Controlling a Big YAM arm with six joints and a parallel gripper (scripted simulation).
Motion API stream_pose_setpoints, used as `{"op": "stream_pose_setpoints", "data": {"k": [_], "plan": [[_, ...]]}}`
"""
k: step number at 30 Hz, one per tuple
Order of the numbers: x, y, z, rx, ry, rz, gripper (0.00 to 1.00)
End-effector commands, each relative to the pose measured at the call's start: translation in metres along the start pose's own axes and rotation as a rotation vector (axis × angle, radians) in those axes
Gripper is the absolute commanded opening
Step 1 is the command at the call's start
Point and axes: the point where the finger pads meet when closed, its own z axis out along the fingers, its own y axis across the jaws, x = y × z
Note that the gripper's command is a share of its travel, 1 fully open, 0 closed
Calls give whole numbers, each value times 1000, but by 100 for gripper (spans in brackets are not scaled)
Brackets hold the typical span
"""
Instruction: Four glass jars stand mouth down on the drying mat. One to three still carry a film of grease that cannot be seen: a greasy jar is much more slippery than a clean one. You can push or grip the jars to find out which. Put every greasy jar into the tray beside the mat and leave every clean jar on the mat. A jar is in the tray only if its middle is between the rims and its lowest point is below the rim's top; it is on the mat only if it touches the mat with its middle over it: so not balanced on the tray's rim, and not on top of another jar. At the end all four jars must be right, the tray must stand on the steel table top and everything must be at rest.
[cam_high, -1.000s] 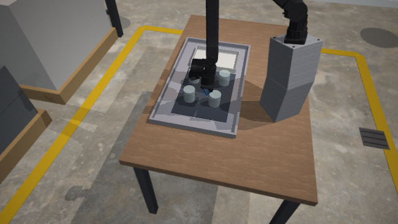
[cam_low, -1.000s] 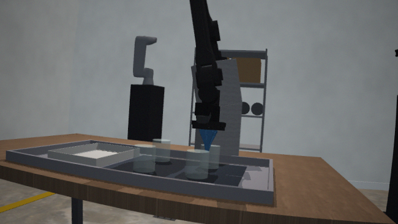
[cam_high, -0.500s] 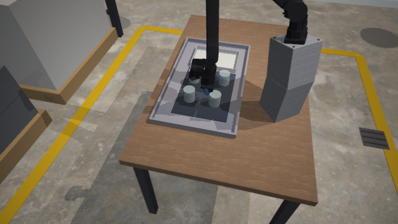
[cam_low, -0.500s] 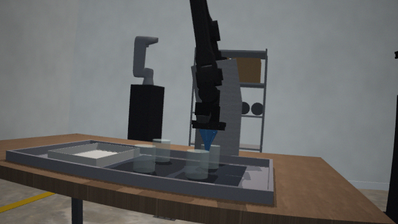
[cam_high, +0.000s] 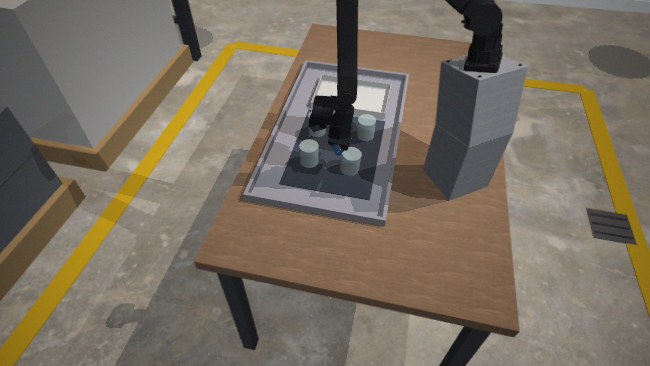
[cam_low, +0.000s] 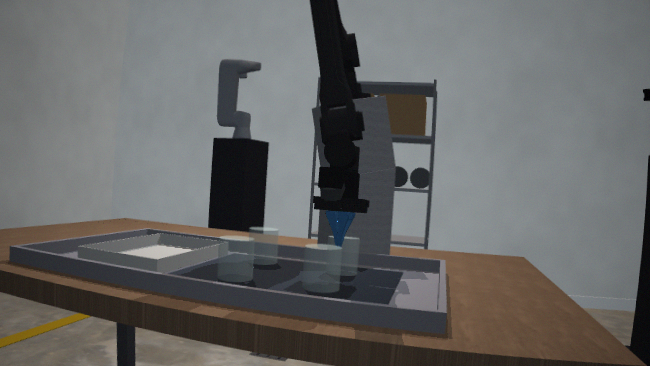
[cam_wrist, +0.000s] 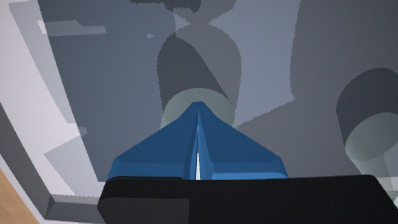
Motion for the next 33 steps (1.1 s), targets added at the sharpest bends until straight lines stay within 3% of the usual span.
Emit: {"op": "stream_pose_setpoints", "data": {"k": [1, 33], "plan": [[46, -2, 4, 11, 79, -10, 0], [50, -2, 4, 11, 79, -10, 0]]}}
